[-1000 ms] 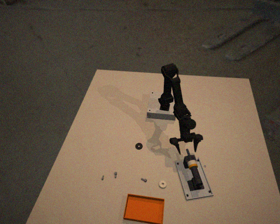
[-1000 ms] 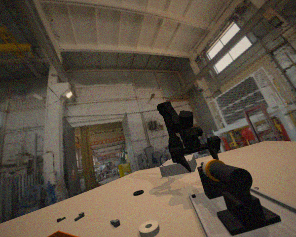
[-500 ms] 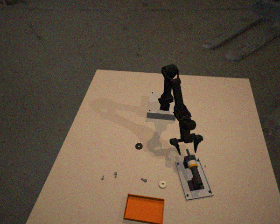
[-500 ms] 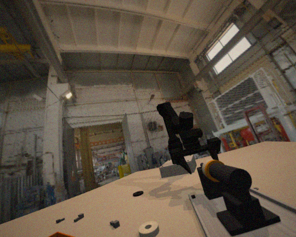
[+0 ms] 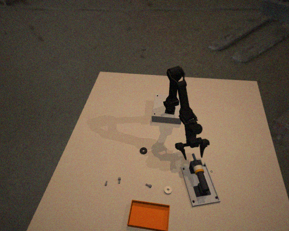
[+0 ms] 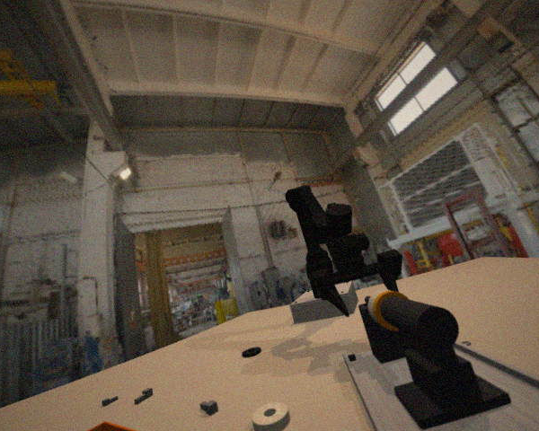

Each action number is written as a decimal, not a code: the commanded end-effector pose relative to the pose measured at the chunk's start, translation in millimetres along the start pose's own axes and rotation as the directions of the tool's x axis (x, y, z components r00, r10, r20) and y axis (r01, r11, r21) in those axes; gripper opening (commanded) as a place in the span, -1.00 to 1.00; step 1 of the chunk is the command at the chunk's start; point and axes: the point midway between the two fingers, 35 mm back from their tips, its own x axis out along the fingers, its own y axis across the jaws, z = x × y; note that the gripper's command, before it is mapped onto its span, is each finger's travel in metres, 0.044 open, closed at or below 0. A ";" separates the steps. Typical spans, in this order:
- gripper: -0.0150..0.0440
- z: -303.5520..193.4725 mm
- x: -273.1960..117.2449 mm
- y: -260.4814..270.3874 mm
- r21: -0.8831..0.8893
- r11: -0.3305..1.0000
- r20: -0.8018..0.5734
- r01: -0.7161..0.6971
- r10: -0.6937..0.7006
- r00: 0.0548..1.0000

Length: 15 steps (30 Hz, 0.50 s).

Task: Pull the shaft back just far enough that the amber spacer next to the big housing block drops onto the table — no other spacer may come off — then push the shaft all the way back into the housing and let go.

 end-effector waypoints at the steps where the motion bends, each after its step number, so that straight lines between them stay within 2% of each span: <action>1: 1.00 0.3 0.2 0.6 -0.003 1.000 0.001 -0.004 0.004 1.000; 15: 1.00 0.5 14.2 0.7 -0.003 1.000 0.001 -0.004 0.004 1.000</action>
